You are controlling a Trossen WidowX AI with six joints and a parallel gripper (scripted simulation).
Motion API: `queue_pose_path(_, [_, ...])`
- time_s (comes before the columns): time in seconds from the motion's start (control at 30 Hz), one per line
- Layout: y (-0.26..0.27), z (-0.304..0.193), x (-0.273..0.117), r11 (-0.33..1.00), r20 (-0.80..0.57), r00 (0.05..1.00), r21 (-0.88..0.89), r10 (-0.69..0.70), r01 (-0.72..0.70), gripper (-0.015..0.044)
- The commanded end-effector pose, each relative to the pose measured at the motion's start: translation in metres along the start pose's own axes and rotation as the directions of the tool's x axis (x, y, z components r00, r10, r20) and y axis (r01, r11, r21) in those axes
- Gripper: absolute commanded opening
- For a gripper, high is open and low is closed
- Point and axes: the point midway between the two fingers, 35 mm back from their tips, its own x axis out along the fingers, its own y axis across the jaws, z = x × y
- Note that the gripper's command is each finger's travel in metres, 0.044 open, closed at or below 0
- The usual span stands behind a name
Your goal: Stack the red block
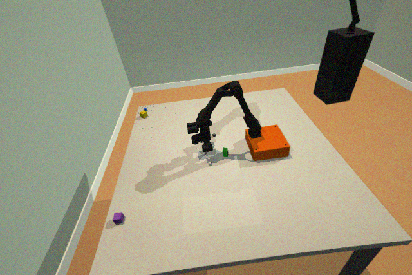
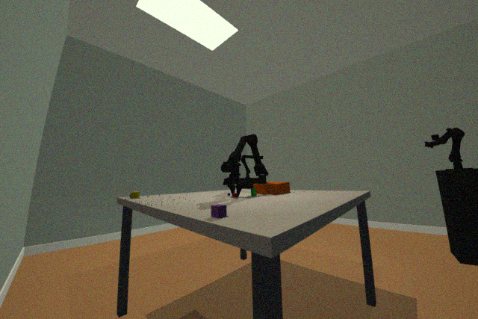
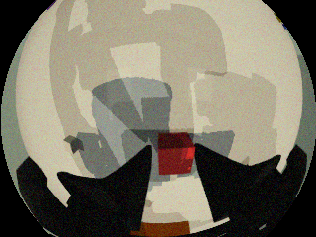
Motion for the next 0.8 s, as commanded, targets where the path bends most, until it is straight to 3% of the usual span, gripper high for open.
queue_pose_path(0.0, [0.000, 0.000, 0.000, 1.000, 0.000, 1.000, -0.002, 0.001, -0.001, 0.0099])
queue_pose_path(0.23, [0.000, 0.000, 0.000, 1.000, 0.000, 1.000, -0.002, 0.001, -0.001, 0.0052])
queue_pose_path(0.3, [0.000, 0.000, -0.003, 1.000, 0.000, 1.000, -0.002, 0.001, -0.001, 0.0000])
queue_pose_path(0.77, [0.000, 0.001, -0.070, 1.000, 0.001, 1.000, -0.005, -0.002, 0.002, 0.0000])
